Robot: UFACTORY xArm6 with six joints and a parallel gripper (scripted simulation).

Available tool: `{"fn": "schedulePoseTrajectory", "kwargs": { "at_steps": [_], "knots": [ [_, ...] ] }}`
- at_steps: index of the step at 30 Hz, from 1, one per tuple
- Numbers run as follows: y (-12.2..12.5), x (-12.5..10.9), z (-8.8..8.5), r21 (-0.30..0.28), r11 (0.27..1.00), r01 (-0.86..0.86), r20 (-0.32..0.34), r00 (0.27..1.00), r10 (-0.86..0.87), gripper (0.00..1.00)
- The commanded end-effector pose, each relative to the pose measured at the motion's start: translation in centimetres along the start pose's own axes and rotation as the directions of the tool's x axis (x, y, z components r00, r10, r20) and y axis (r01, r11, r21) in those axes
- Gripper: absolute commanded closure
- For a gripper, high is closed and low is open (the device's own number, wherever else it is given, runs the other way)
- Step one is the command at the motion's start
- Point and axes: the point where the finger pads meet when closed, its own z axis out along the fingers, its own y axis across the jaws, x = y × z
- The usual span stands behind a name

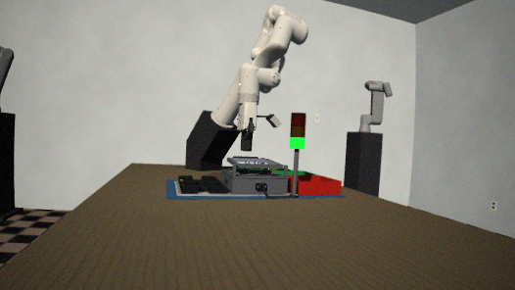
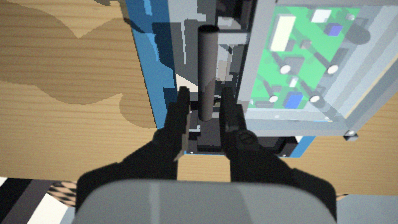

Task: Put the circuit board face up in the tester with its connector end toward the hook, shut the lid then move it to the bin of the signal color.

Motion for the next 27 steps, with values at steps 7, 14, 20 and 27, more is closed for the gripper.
{"fn": "schedulePoseTrajectory", "kwargs": {
  "at_steps": [7, 14, 20, 27],
  "knots": [
    [0.1, 0.0, 0.0, -0.002, 1.000, 0.000, 0.000, 1.000, 0.000, 0.73],
    [0.1, 0.0, 0.6, -0.002, 1.000, 0.000, 0.000, 1.000, 0.000, 0.73],
    [0.2, 0.0, 1.3, -0.002, 1.000, 0.000, 0.000, 1.000, 0.000, 0.73],
    [0.2, 0.0, 1.5, -0.002, 1.000, 0.000, 0.000, 1.000, 0.000, 0.73]
  ]
}}
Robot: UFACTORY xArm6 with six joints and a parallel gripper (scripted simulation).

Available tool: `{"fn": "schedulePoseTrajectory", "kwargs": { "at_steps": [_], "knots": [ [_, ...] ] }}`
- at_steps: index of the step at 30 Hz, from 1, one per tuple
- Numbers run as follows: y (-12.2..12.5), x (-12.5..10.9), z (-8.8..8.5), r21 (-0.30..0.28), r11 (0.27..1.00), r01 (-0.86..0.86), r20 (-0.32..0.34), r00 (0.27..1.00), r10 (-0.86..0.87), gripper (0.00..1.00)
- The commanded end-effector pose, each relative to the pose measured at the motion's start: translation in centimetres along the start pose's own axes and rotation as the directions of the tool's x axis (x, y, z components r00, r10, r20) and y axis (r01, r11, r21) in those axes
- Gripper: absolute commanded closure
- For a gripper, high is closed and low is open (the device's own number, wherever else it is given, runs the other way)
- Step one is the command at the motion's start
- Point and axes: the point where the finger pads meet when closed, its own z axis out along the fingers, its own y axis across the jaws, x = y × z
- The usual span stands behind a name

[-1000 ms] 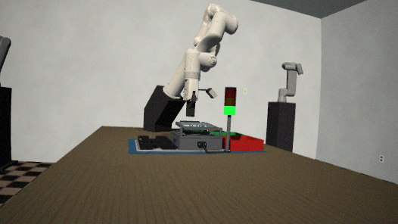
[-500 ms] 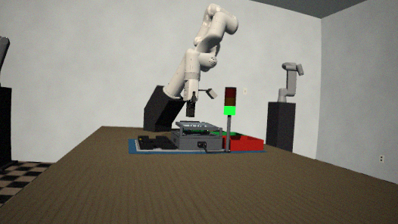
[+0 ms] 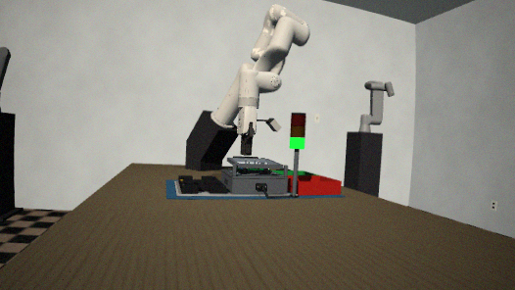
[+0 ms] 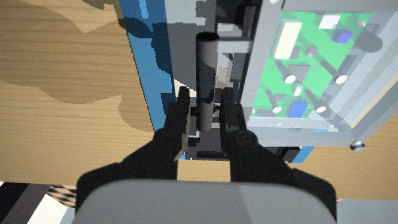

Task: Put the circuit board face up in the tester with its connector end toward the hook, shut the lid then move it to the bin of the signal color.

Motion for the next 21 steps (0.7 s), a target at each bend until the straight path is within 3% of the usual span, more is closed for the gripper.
{"fn": "schedulePoseTrajectory", "kwargs": {
  "at_steps": [1, 15, 21],
  "knots": [
    [0.1, 0.0, 0.0, -0.003, 1.000, 0.001, 0.000, 1.000, -0.001, 0.73],
    [0.1, 0.0, 0.5, -0.003, 1.000, 0.001, 0.000, 1.000, -0.001, 0.73],
    [0.1, 0.0, 1.8, -0.003, 1.000, 0.001, 0.000, 1.000, -0.001, 0.73]
  ]
}}
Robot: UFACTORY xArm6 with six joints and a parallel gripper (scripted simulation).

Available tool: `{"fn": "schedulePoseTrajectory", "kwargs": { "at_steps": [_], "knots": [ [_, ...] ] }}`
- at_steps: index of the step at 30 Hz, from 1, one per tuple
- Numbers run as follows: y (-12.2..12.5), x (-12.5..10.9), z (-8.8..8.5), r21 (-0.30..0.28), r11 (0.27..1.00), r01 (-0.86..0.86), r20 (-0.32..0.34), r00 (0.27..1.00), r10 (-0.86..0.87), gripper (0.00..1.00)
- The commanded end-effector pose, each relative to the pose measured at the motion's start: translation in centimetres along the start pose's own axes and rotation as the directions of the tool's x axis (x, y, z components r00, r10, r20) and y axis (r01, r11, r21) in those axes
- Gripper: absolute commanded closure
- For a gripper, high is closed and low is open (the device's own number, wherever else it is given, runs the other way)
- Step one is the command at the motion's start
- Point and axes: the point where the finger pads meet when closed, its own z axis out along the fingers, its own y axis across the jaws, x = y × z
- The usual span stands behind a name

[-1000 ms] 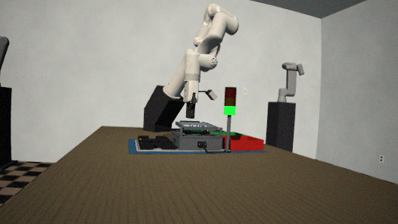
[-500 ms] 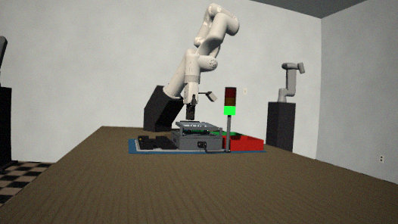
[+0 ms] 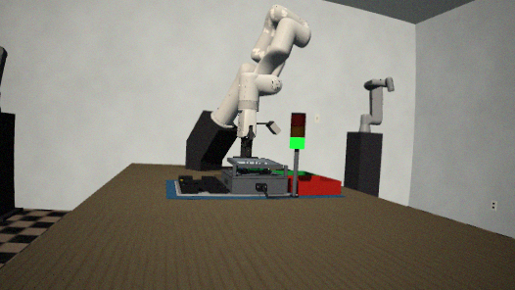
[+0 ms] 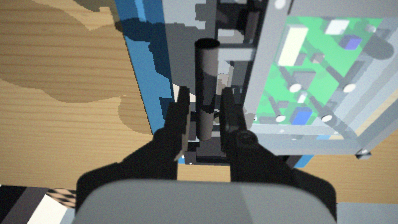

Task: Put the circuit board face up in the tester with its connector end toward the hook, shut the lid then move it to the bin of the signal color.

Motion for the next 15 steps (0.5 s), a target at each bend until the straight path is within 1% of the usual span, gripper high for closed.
{"fn": "schedulePoseTrajectory", "kwargs": {
  "at_steps": [1, 6, 15],
  "knots": [
    [0.09, -0.01, 0.88, -0.004, 1.000, 0.000, 0.000, 1.000, 0.000, 0.73],
    [0.10, -0.01, 1.53, -0.004, 1.000, 0.000, 0.000, 1.000, 0.000, 0.73],
    [0.09, -0.01, 1.59, -0.004, 1.000, 0.000, 0.000, 1.000, 0.000, 0.73]
  ]
}}
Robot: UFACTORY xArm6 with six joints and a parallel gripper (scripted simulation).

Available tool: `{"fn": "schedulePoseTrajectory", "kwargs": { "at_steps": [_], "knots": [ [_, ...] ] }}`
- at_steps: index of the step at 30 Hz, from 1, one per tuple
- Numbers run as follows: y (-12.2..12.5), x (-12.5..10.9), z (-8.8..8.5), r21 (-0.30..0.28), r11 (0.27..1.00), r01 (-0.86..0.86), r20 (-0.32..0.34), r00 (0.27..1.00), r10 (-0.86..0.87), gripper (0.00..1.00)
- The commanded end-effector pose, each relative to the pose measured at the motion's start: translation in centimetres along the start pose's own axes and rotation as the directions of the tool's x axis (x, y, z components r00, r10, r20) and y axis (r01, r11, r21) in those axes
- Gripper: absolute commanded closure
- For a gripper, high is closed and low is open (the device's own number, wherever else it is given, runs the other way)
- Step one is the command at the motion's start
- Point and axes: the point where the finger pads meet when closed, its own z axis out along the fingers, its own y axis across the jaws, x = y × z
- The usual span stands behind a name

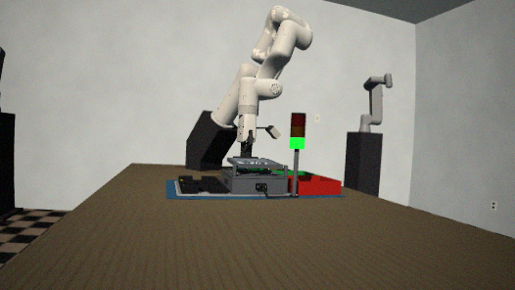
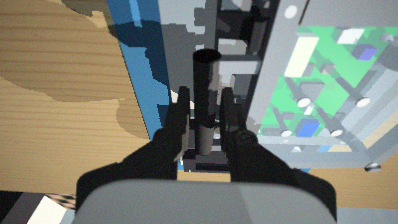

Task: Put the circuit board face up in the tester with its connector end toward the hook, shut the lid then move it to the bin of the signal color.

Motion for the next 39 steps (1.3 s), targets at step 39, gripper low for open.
{"fn": "schedulePoseTrajectory", "kwargs": {
  "at_steps": [39],
  "knots": [
    [0.08, 0.00, -0.02, -0.002, 1.000, 0.000, 0.000, 1.000, 0.000, 1.00]
  ]
}}
